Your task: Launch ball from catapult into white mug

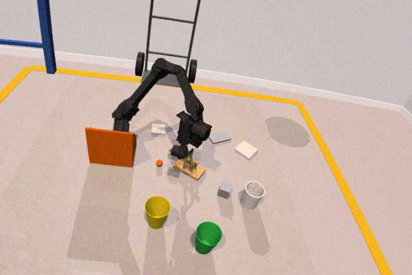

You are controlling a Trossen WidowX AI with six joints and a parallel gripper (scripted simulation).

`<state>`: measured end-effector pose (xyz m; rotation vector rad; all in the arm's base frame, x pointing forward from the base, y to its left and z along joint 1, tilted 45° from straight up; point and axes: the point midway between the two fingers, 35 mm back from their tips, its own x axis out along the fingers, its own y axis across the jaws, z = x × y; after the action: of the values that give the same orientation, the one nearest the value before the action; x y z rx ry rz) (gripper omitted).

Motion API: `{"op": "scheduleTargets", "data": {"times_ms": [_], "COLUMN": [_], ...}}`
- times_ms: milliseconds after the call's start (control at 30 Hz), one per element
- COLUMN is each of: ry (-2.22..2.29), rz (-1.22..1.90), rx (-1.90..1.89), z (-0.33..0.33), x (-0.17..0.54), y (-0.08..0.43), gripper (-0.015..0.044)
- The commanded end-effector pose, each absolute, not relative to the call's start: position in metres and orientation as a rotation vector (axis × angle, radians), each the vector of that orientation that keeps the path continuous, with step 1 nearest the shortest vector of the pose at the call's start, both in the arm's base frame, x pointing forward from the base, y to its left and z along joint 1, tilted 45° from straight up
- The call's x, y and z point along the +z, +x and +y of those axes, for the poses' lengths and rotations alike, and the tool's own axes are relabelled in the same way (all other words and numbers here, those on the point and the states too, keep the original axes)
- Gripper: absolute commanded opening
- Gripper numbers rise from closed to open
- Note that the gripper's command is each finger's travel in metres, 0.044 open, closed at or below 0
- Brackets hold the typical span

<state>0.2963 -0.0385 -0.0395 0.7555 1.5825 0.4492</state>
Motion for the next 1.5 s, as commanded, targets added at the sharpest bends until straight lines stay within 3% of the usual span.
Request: {"op": "scheduleTargets", "data": {"times_ms": [0,267,1467], "ry": [0.683,0.554,0.556], "rz": [1.557,1.5,1.5], "rx": [0.519,0.65,0.651], "z": [-0.025,0.003,0.038], "x": [-0.048,-0.061,-0.099], "y": [0.267,0.201,0.198], "gripper": [0.03,0.03,0.03]}}
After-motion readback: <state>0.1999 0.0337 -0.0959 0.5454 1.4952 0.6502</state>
